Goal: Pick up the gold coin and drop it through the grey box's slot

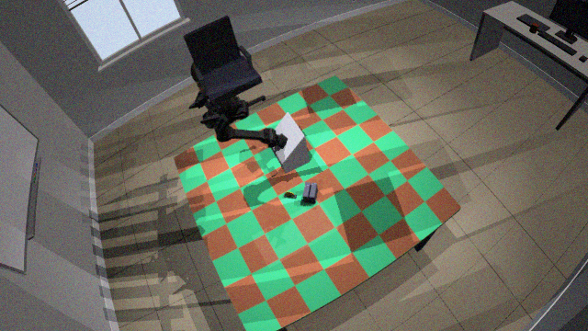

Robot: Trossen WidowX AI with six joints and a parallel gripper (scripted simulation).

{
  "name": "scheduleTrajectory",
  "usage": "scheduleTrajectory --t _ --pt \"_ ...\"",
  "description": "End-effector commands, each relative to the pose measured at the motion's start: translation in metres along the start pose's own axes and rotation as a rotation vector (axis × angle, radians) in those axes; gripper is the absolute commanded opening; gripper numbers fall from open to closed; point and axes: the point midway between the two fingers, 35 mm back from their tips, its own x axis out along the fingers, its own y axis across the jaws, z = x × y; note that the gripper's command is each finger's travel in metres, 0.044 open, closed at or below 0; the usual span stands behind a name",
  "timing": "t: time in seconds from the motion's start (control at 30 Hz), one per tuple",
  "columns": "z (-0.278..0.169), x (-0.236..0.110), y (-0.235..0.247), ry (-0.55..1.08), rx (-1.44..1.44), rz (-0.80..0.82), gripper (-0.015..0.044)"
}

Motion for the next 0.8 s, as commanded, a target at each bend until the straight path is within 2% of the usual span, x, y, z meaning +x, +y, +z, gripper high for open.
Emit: scheduleTrajectory --t 0.0,0.27,0.63,0.77 --pt "-0.001 0.000 -0.001 0.002 -0.004 -0.001 0.0374" --pt "-0.023 -0.004 -0.041 0.108 -0.207 -0.053 0.0164" --pt "-0.057 -0.029 -0.146 0.353 -0.621 -0.254 0.0161" --pt "-0.063 -0.053 -0.204 0.518 -0.867 -0.368 0.0161"
